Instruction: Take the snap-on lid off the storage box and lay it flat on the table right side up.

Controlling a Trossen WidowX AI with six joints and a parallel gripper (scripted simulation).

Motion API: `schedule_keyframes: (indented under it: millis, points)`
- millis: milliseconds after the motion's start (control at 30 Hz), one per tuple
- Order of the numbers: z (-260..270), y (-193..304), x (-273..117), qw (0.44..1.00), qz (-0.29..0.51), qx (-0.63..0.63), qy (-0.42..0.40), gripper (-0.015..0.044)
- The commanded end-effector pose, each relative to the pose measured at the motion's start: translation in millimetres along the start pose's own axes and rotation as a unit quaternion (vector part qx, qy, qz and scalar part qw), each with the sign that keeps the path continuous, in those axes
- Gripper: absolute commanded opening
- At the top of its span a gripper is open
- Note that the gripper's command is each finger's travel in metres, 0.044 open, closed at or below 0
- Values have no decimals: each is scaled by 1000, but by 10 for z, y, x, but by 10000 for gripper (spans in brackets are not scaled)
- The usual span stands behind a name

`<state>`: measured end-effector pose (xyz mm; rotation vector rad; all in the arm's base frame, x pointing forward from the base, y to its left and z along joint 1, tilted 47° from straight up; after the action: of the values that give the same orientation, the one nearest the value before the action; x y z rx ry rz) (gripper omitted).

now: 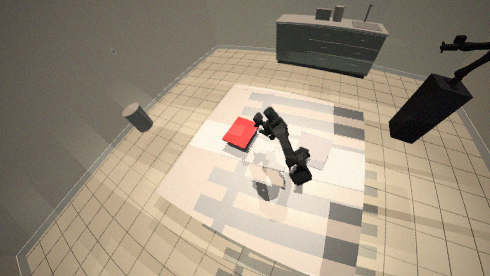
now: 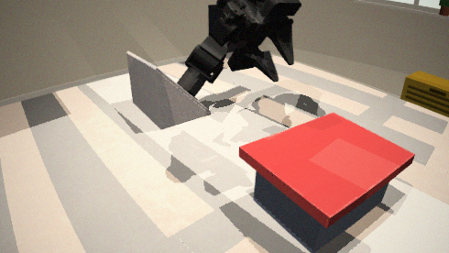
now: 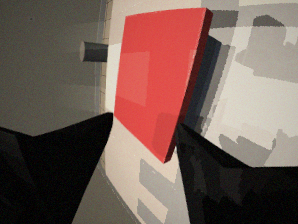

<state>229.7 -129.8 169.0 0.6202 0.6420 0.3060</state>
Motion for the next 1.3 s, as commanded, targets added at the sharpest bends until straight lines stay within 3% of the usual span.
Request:
schedule_keyframes:
  millis: [0, 133, 1267]
  points:
    - [-200, 45, 165, 1000, -1, 4, 6, 235]
    - [-420, 93, 326, 1000, 1, 5, 4, 235]
    - [-404, 81, 811, 1000, 0, 2, 6, 235]
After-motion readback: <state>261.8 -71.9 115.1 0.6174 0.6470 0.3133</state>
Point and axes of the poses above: the point midway between the two fingers, 35 mm back from their tips, its own x axis out along the fingers, its own z axis across the jaws, y = z × x, the point moved 9 cm from there along -x, back along the fingers, and after that the axes turned 9 degrees about -x, right-handed, at the moved point
